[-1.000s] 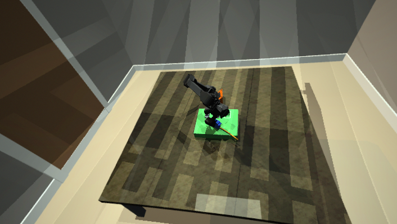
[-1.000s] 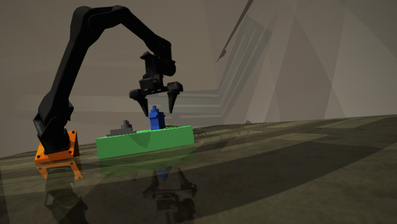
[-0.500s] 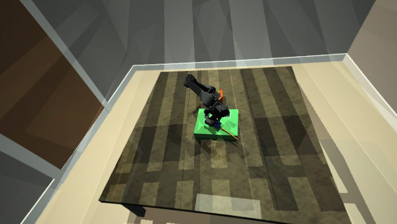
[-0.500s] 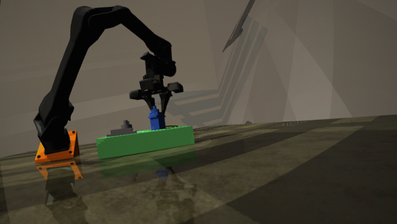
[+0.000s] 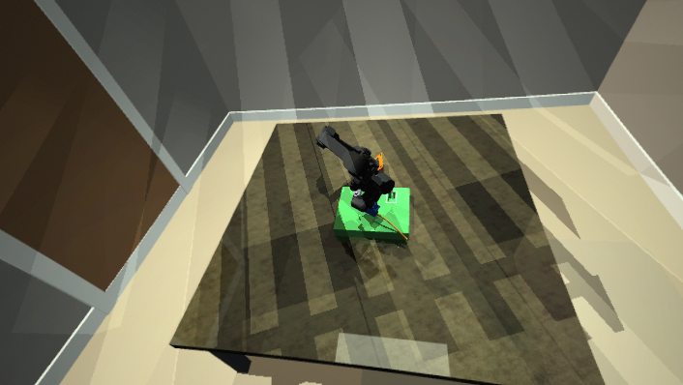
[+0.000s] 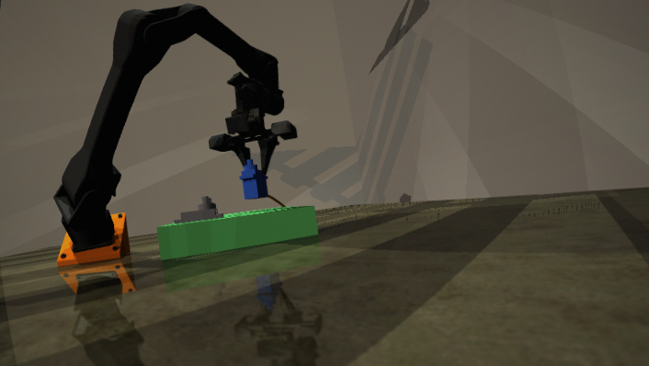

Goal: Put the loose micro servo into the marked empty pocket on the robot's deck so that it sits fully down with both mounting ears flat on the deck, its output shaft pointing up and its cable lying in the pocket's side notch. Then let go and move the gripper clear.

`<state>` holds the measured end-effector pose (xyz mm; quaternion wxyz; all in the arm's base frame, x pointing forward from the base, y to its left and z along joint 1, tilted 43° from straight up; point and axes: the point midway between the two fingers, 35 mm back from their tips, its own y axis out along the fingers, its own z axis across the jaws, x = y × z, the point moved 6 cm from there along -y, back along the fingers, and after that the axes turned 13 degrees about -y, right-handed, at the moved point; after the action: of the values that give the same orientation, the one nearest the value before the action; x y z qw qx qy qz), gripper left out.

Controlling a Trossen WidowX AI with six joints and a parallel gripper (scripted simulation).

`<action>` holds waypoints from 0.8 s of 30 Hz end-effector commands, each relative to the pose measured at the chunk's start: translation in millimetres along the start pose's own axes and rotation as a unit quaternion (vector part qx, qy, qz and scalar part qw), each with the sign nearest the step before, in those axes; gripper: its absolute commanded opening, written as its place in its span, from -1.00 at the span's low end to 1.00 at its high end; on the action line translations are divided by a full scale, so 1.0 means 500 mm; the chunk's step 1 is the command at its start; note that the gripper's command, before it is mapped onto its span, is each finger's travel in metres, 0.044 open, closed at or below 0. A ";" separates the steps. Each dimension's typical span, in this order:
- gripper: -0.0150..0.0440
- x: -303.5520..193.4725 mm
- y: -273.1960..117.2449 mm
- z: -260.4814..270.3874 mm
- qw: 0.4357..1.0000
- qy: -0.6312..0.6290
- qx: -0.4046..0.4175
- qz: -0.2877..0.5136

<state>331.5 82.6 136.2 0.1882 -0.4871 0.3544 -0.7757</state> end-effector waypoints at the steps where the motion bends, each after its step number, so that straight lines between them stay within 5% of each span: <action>1: -0.49 0.002 -0.004 0.000 1.000 0.005 -0.001 0.001; 24: -0.49 -0.103 -0.005 -0.079 1.000 0.005 -0.002 0.003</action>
<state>317.5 122.9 103.2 0.1877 -0.4849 0.3568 -0.7761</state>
